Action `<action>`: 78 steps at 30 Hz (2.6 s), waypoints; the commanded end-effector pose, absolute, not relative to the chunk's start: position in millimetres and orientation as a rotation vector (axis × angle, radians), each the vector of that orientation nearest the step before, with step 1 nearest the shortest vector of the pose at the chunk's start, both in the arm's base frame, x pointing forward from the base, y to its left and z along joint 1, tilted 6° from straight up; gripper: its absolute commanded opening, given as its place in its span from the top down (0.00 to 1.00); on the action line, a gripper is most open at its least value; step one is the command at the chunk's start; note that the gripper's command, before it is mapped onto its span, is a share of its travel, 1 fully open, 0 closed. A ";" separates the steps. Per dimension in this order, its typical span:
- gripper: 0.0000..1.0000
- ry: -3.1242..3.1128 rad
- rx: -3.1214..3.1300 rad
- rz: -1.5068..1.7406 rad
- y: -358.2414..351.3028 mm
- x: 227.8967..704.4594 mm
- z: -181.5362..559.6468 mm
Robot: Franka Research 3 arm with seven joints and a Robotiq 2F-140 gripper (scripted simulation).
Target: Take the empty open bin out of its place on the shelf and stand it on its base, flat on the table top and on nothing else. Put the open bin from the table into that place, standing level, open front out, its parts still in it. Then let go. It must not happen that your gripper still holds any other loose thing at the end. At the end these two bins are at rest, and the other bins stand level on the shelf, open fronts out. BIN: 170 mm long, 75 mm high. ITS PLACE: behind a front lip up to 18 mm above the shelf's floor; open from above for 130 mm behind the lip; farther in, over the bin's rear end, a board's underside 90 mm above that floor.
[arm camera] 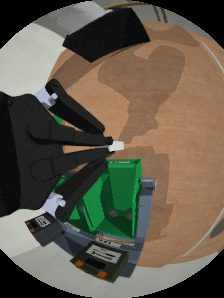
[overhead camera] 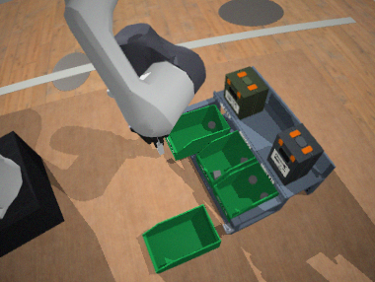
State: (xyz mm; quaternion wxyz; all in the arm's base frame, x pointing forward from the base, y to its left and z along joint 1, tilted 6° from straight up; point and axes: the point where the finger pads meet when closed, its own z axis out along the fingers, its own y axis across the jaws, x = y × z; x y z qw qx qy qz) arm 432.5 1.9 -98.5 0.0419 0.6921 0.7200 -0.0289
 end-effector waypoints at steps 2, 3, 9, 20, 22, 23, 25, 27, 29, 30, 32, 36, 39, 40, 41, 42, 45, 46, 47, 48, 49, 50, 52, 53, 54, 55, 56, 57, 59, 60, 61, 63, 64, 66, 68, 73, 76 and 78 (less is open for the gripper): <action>1.00 2.197 2.128 -0.088 1.2 432.8 -98.2; 1.00 2.197 2.128 -0.088 1.1 432.8 -98.2; 1.00 2.197 2.128 -0.088 1.0 432.9 -98.2; 1.00 2.197 2.128 -0.088 1.0 432.9 -98.2; 1.00 2.197 2.128 -0.088 1.0 432.9 -98.2; 1.00 2.197 2.128 -0.088 1.0 432.9 -98.2; 1.00 2.197 2.128 -0.088 1.0 433.2 -98.2; 1.00 2.197 2.128 -0.088 1.0 434.4 -98.1; 1.00 2.197 2.128 -0.088 1.1 437.0 -98.1; 1.00 2.197 2.128 -0.088 1.1 438.7 -98.0; 1.00 2.197 2.128 -0.088 1.2 442.3 -97.9; 1.00 2.197 2.128 -0.088 1.4 448.3 -97.7; 1.00 2.197 2.128 -0.088 1.4 449.6 -97.7; 1.00 2.197 2.128 -0.088 1.4 449.6 -97.7; 1.00 2.197 2.128 -0.088 1.4 449.8 -97.7; 1.00 2.197 2.128 -0.088 1.4 449.8 -97.7; 1.00 2.197 2.128 -0.088 1.4 449.8 -97.7; 1.00 2.197 2.128 -0.088 1.4 449.8 -97.7; 1.00 2.197 2.128 -0.088 1.4 449.8 -97.7; 1.00 2.197 2.128 -0.088 1.4 449.8 -97.7; 1.00 2.197 2.128 -0.088 1.4 449.8 -97.7; 1.00 2.197 2.128 -0.088 1.4 449.8 -97.7; 1.00 2.197 2.128 -0.088 1.4 449.8 -97.7; 1.00 2.197 2.128 -0.088 1.4 449.8 -97.7; 1.00 2.197 2.128 -0.088 1.4 449.8 -97.7; 1.00 2.197 2.128 -0.088 1.4 449.9 -97.7; 1.00 2.197 2.128 -0.088 1.4 449.9 -97.7; 1.00 2.197 2.128 -0.088 1.4 449.9 -97.7; 1.00 2.197 2.128 -0.088 1.4 450.1 -97.7; 1.00 2.197 2.128 -0.088 1.4 450.3 -97.7; 1.00 2.197 2.128 -0.088 1.4 450.5 -97.7; 1.00 2.197 2.128 -0.088 1.5 451.0 -97.7; 1.00 2.197 2.128 -0.088 1.5 451.4 -97.7; 1.00 2.197 2.128 -0.088 1.5 452.3 -97.6; 1.00 2.197 2.128 -0.088 1.5 453.5 -97.6; 1.00 2.197 2.128 -0.088 1.6 456.7 -97.6; 1.00 2.197 2.128 -0.088 1.7 458.7 -97.5; 1.00 2.197 2.128 -0.088 1.8 460.8 -97.5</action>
